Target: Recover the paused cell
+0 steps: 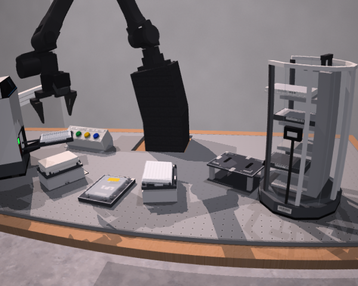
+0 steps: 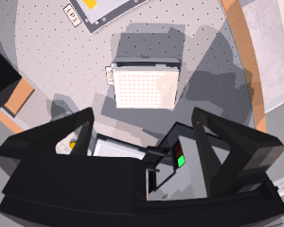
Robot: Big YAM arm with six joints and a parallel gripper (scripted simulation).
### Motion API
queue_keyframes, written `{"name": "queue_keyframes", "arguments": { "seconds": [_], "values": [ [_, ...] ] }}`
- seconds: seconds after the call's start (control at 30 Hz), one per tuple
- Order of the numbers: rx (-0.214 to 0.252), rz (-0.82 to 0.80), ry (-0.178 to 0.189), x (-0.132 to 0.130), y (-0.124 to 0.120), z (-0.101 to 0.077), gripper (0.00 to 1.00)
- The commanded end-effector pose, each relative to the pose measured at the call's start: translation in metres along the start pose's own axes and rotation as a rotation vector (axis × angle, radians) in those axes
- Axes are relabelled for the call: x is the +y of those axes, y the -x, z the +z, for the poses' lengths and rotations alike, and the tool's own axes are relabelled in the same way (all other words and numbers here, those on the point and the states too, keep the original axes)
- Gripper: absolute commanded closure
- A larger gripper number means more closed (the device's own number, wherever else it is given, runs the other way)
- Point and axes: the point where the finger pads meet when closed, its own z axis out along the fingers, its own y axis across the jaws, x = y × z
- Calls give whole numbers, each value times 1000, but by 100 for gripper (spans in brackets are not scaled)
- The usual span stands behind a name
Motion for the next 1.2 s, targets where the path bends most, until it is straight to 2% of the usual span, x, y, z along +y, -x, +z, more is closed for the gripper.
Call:
{"name": "queue_keyframes", "arguments": {
  "seconds": [0.0, 0.63, 0.7, 0.83, 0.9, 0.93, 1.07, 1.17],
  "values": [
    [-10, 5, -68, -24, 6, -27, 0],
    [-10, 5, -68, -24, 6, -27, 0],
    [-8, 70, -46, -7, 12, -19, 0],
    [-11, 204, -46, -1, 25, -17, 0],
    [-11, 204, -46, -1, 25, -17, 0],
    [-27, 244, -86, -23, 31, -29, 0],
    [-16, 371, -45, 4, 40, -19, 0],
    [-21, 471, -48, 7, 50, -18, 0]
  ]
}}
